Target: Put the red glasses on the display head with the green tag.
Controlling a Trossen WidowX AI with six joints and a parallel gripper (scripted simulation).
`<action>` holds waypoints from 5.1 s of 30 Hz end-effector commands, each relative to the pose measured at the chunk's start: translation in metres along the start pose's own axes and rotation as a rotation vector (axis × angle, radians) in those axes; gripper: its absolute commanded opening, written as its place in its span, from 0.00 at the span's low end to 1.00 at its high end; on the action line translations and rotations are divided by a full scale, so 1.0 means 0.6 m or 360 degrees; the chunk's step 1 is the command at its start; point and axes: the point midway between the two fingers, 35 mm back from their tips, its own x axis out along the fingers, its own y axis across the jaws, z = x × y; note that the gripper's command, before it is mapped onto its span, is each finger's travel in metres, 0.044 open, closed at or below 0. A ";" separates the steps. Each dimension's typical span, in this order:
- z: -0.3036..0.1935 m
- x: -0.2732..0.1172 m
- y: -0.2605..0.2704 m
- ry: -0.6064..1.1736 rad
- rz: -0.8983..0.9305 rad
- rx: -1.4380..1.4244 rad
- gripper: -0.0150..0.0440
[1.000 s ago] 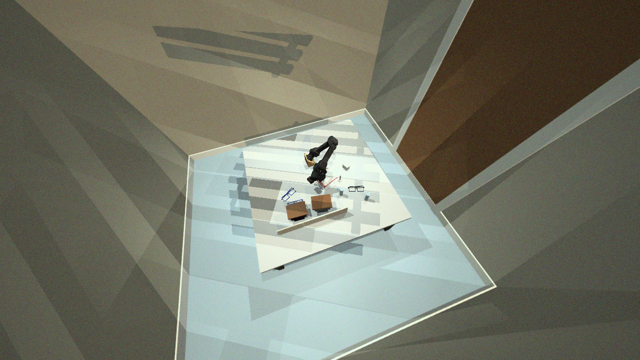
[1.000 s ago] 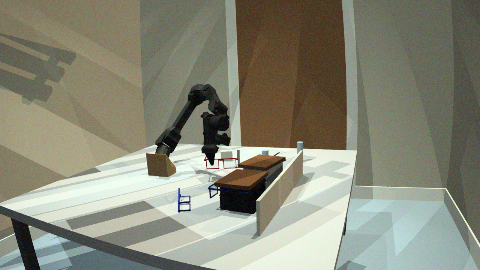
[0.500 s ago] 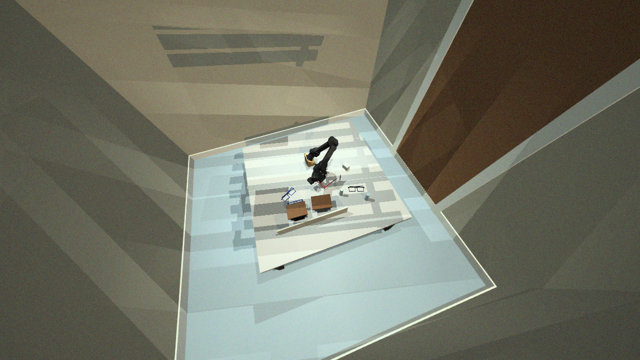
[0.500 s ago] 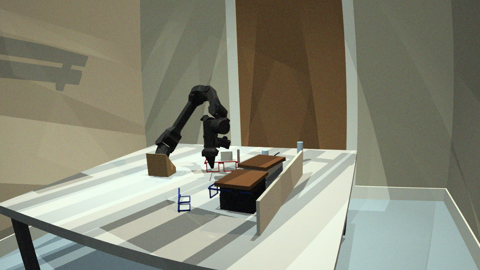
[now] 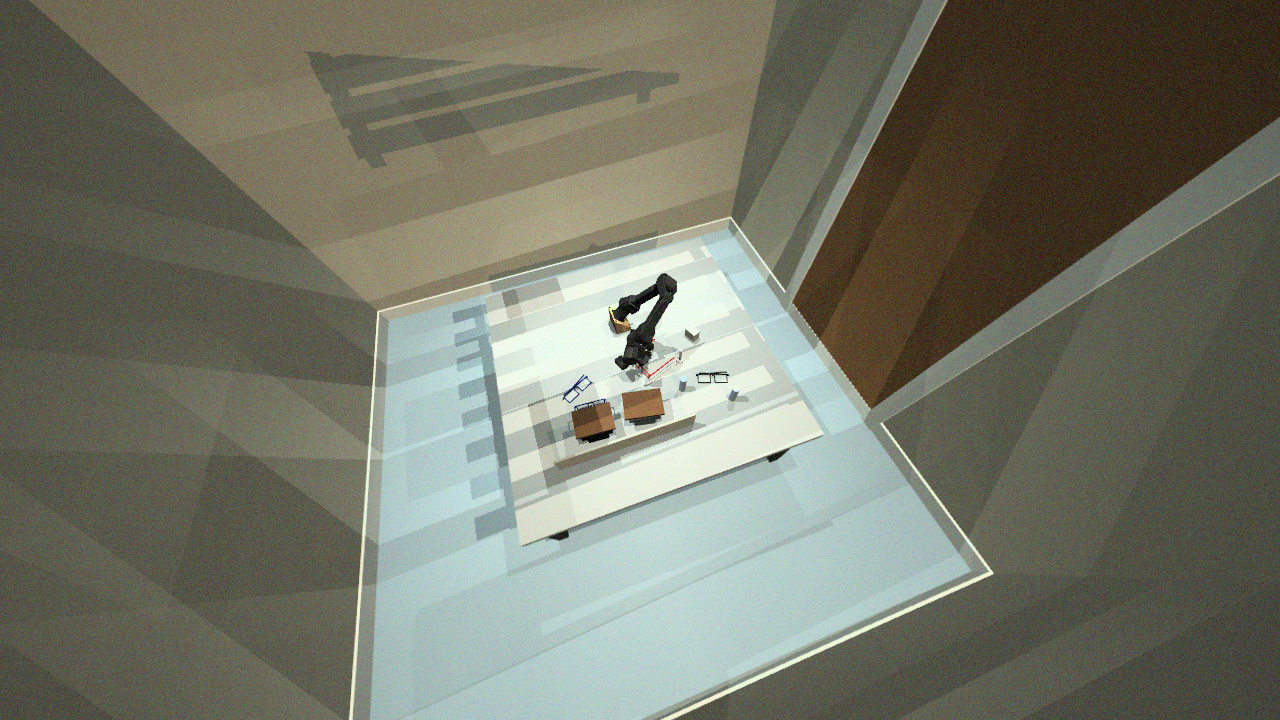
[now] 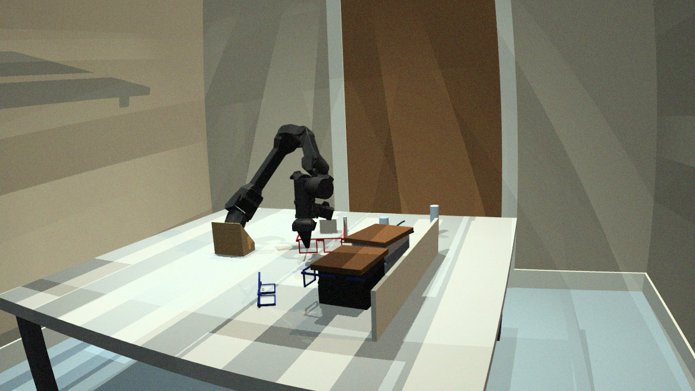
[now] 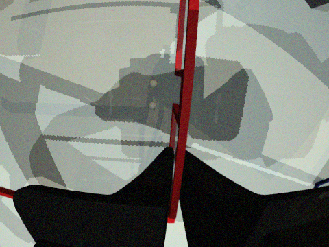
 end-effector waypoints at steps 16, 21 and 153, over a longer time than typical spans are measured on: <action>-0.004 0.029 0.005 -0.0002 0.0018 0.0008 0.25; -0.003 0.025 0.004 -0.0001 0.0006 -0.0001 0.39; -0.001 0.026 0.016 -0.0003 0.0006 0.0005 0.25</action>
